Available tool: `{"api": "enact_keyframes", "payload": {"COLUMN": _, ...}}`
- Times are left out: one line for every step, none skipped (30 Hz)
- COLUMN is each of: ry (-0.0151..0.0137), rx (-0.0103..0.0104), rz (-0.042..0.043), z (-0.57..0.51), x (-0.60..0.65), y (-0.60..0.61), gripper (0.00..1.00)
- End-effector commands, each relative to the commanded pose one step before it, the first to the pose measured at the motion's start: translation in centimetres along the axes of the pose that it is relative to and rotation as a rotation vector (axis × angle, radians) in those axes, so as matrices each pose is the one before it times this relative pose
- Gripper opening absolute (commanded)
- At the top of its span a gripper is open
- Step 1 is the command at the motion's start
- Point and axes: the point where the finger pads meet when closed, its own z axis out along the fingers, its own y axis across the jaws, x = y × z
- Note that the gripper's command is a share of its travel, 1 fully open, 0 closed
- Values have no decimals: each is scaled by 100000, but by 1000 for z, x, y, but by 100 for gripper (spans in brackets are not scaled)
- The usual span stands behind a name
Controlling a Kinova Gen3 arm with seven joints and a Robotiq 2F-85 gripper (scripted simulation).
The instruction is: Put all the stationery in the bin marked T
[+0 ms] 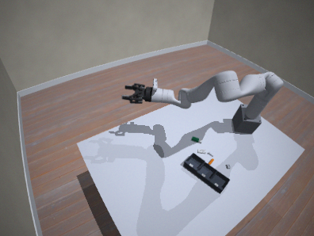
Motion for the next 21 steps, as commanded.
{"api": "enact_keyframes", "payload": {"ry": 261, "rx": 0, "rz": 45, "z": 34, "x": 169, "y": 1, "gripper": 100}}
{"api": "enact_keyframes", "payload": {"ry": 0, "rx": 0, "rz": 0, "z": 0, "x": 0, "y": 0, "gripper": 100}}
{"api": "enact_keyframes", "payload": {"ry": 0, "rx": 0, "rz": 0, "z": 0, "x": 0, "y": 0, "gripper": 100}}
{"api": "enact_keyframes", "payload": {"ry": 0, "rx": 0, "rz": 0, "z": 0, "x": 0, "y": 0, "gripper": 100}}
{"api": "enact_keyframes", "payload": {"ry": 0, "rx": 0, "rz": 0, "z": 0, "x": 0, "y": 0, "gripper": 100}}
{"api": "enact_keyframes", "payload": {"ry": 0, "rx": 0, "rz": 0, "z": 0, "x": 0, "y": 0, "gripper": 100}}
{"api": "enact_keyframes", "payload": {"ry": 0, "rx": 0, "rz": 0, "z": 0, "x": 0, "y": 0, "gripper": 100}}
{"api": "enact_keyframes", "payload": {"ry": 0, "rx": 0, "rz": 0, "z": 0, "x": 0, "y": 0, "gripper": 100}}
{"api": "enact_keyframes", "payload": {"ry": 0, "rx": 0, "rz": 0, "z": 0, "x": 0, "y": 0, "gripper": 100}}
{"api": "enact_keyframes", "payload": {"ry": 0, "rx": 0, "rz": 0, "z": 0, "x": 0, "y": 0, "gripper": 100}}
{"api": "enact_keyframes", "payload": {"ry": 0, "rx": 0, "rz": 0, "z": 0, "x": 0, "y": 0, "gripper": 100}}
{"api": "enact_keyframes", "payload": {"ry": 0, "rx": 0, "rz": 0, "z": 0, "x": 0, "y": 0, "gripper": 100}}
{"api": "enact_keyframes", "payload": {"ry": 0, "rx": 0, "rz": 0, "z": 0, "x": 0, "y": 0, "gripper": 100}}
{"api": "enact_keyframes", "payload": {"ry": 0, "rx": 0, "rz": 0, "z": 0, "x": 0, "y": 0, "gripper": 100}}
{"api": "enact_keyframes", "payload": {"ry": 0, "rx": 0, "rz": 0, "z": 0, "x": 0, "y": 0, "gripper": 100}}
{"api": "enact_keyframes", "payload": {"ry": 0, "rx": 0, "rz": 0, "z": 0, "x": 0, "y": 0, "gripper": 100}}
{"api": "enact_keyframes", "payload": {"ry": 0, "rx": 0, "rz": 0, "z": 0, "x": 0, "y": 0, "gripper": 100}}
{"api": "enact_keyframes", "payload": {"ry": -1, "rx": 1, "rz": 0, "z": -59, "x": -830, "y": 26, "gripper": 9}}
{"api": "enact_keyframes", "payload": {"ry": -1, "rx": 0, "rz": 0, "z": -60, "x": -831, "y": 26, "gripper": 9}}
{"api": "enact_keyframes", "payload": {"ry": -1, "rx": 1, "rz": 0, "z": -60, "x": -831, "y": 26, "gripper": 9}}
{"api": "enact_keyframes", "payload": {"ry": -1, "rx": 1, "rz": 0, "z": -60, "x": -831, "y": 26, "gripper": 9}}
